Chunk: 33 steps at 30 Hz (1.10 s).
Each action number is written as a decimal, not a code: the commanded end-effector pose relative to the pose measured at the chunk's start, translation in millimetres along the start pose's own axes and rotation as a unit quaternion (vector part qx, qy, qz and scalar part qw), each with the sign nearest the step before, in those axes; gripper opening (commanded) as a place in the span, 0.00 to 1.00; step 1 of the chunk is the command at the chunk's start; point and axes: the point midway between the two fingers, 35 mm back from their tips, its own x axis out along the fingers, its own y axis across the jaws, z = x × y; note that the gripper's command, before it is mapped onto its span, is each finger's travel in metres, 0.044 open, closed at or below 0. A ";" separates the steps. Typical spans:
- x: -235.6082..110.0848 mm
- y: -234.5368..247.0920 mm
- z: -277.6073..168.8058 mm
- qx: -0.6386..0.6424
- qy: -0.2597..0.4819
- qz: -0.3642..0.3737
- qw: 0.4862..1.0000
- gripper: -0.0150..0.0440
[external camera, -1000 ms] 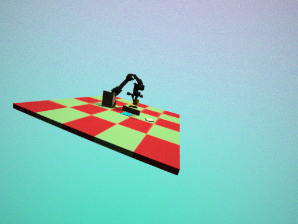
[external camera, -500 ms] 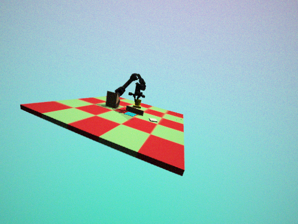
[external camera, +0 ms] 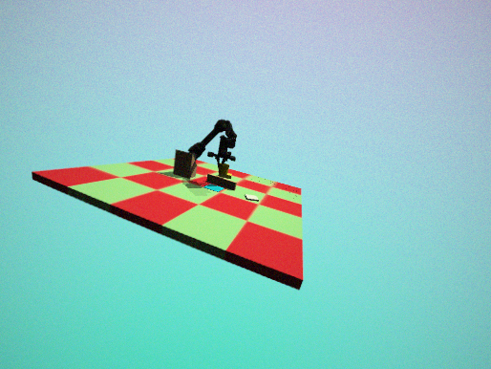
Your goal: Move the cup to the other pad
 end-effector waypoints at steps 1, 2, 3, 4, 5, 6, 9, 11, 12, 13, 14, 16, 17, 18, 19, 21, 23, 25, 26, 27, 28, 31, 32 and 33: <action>0.4 -7.0 10.2 -0.002 0.000 -0.002 1.000 0.25; 0.4 -8.5 12.1 -0.002 0.000 -0.002 1.000 0.25; 0.3 -10.0 14.0 -0.002 0.000 -0.002 1.000 0.25; 0.2 -11.5 15.8 -0.002 0.000 -0.002 1.000 0.25; 0.2 -13.0 17.7 -0.002 0.000 -0.002 1.000 0.25; 0.1 -14.5 19.6 -0.002 0.000 -0.002 1.000 0.25; -0.1 -18.9 25.3 -0.002 -0.001 -0.002 1.000 0.25; -0.2 -21.9 29.0 -0.002 -0.001 -0.002 1.000 0.25; -0.2 -23.4 30.9 -0.002 -0.001 -0.002 1.000 0.25; -0.3 -24.9 32.8 -0.002 -0.001 -0.002 1.000 0.25; -0.3 -26.4 34.7 -0.002 -0.001 -0.002 1.000 0.25; -0.4 -29.3 38.4 -0.002 -0.001 -0.002 1.000 0.25; -0.4 -30.8 40.3 -0.002 -0.001 -0.002 1.000 0.25; -0.4 -32.3 42.2 -0.002 -0.001 -0.002 1.000 0.25; -0.4 -33.8 44.1 -0.002 -0.001 -0.002 1.000 0.25; -0.4 -36.7 47.8 -0.002 -0.001 -0.002 1.000 0.25; -0.3 -39.6 51.5 -0.002 -0.002 -0.002 1.000 0.25; -0.3 -42.5 55.0 -0.002 -0.002 -0.002 1.000 0.25; -0.2 -44.0 56.8 -0.002 -0.002 -0.002 1.000 0.25; -0.1 -45.5 58.6 -0.002 -0.002 -0.002 1.000 0.25; -0.1 -46.9 60.3 -0.002 -0.002 -0.002 1.000 0.25; 0.1 -50.4 64.2 -0.002 -0.002 -0.002 1.000 0.25; 0.4 -50.4 64.2 -0.002 -0.002 -0.002 1.000 0.25; 0.8 -50.3 64.2 -0.002 -0.002 -0.002 1.000 0.25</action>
